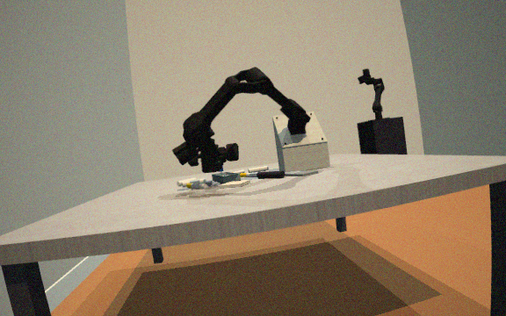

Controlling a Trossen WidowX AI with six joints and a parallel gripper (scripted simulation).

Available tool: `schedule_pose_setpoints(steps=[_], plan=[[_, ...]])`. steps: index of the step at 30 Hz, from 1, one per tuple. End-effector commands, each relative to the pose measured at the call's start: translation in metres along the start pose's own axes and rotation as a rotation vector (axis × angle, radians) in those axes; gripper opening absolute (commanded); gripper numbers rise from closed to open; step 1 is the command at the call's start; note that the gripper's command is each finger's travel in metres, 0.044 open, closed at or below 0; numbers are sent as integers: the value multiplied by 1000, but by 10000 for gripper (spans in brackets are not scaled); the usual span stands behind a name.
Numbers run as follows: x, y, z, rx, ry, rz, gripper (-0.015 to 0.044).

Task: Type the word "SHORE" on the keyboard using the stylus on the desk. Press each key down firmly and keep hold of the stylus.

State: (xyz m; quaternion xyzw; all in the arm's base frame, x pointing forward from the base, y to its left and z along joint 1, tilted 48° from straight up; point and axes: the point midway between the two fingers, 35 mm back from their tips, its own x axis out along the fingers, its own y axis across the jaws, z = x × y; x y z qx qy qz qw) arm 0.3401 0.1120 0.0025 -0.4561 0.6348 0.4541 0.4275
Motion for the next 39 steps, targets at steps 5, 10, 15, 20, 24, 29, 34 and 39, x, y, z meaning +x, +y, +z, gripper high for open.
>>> schedule_pose_setpoints(steps=[5,10,15,20,24,29,34,39], plan=[[-6,0,-9,3,-5,2,81],[-19,0,-32,3,-4,1,81],[-17,-1,-30,14,-9,3,78],[-17,-1,-30,14,-9,3,44],[-15,-1,-31,14,-9,3,0],[-3,0,-40,11,-7,2,0],[14,2,-51,8,-5,2,0],[31,6,-62,5,-2,3,0]])
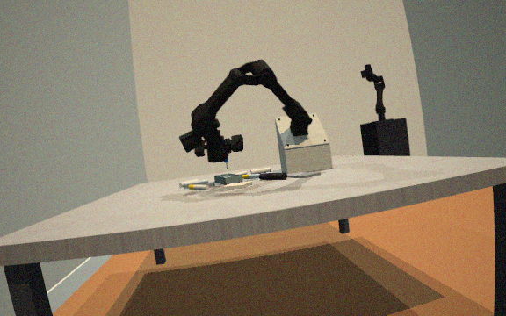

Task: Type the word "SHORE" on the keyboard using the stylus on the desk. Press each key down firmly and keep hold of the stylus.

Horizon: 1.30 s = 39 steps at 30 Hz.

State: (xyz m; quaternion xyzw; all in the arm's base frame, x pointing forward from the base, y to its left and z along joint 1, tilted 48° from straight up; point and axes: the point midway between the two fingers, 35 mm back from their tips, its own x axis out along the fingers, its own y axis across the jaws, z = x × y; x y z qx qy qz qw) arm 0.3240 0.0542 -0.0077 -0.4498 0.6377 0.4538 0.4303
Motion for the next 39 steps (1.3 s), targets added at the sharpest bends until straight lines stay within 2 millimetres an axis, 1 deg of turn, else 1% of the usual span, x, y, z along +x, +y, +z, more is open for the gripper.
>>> schedule_pose_setpoints(steps=[1,4,9,15,18,19,39], plan=[[9,3,-8,-7,5,-5,0],[12,4,-9,-7,6,-5,0],[21,4,6,-8,5,-5,0],[21,4,8,-8,5,-5,0],[23,4,9,-8,5,-5,79],[23,4,9,-8,5,-5,81],[24,4,12,-8,5,-5,81]])
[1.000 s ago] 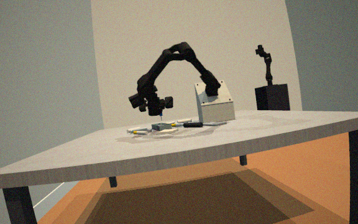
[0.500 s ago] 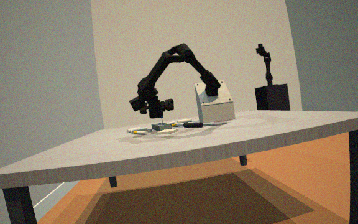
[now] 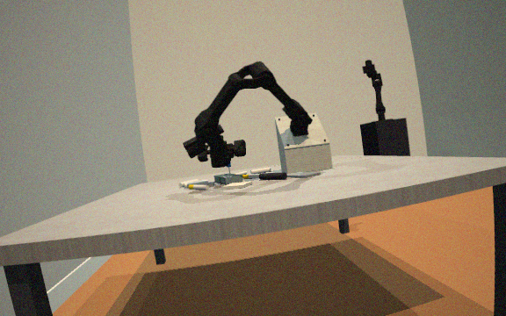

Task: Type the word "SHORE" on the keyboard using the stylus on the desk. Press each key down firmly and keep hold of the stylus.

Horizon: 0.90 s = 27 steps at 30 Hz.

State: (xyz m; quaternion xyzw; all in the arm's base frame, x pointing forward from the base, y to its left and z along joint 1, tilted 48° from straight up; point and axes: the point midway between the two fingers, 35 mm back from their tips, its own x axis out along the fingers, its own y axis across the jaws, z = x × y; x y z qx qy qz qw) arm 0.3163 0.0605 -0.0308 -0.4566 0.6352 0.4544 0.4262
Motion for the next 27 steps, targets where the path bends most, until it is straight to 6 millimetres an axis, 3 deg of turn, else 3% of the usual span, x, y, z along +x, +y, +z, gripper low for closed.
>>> schedule_pose_setpoints(steps=[1,27], plan=[[1,0,2,5,-4,2,81],[7,0,12,5,-4,2,81]])
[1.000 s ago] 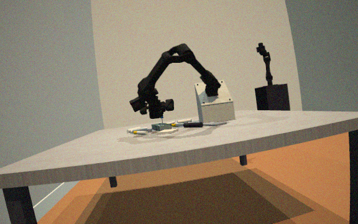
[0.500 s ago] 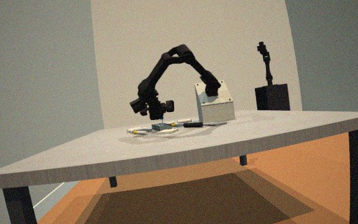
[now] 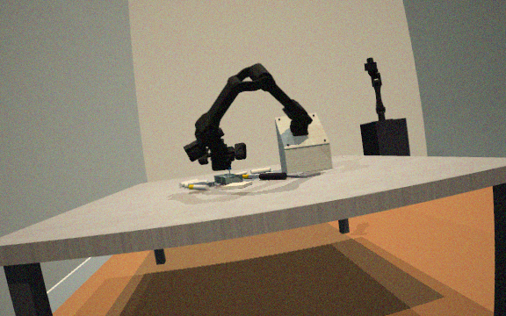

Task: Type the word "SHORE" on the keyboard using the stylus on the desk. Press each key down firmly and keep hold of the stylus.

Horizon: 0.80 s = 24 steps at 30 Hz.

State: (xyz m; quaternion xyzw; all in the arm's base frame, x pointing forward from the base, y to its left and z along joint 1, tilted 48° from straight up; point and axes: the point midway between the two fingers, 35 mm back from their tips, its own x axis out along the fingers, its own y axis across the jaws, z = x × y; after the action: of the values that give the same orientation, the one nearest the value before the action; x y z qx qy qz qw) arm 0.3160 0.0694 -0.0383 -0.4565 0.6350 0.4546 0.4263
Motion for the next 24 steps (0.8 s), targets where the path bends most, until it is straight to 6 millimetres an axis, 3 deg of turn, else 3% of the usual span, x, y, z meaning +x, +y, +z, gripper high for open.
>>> schedule_pose_setpoints(steps=[1,13,24], plan=[[1,0,2,5,-4,2,81],[4,0,6,5,-4,2,81],[-1,0,-2,5,-4,2,81]])
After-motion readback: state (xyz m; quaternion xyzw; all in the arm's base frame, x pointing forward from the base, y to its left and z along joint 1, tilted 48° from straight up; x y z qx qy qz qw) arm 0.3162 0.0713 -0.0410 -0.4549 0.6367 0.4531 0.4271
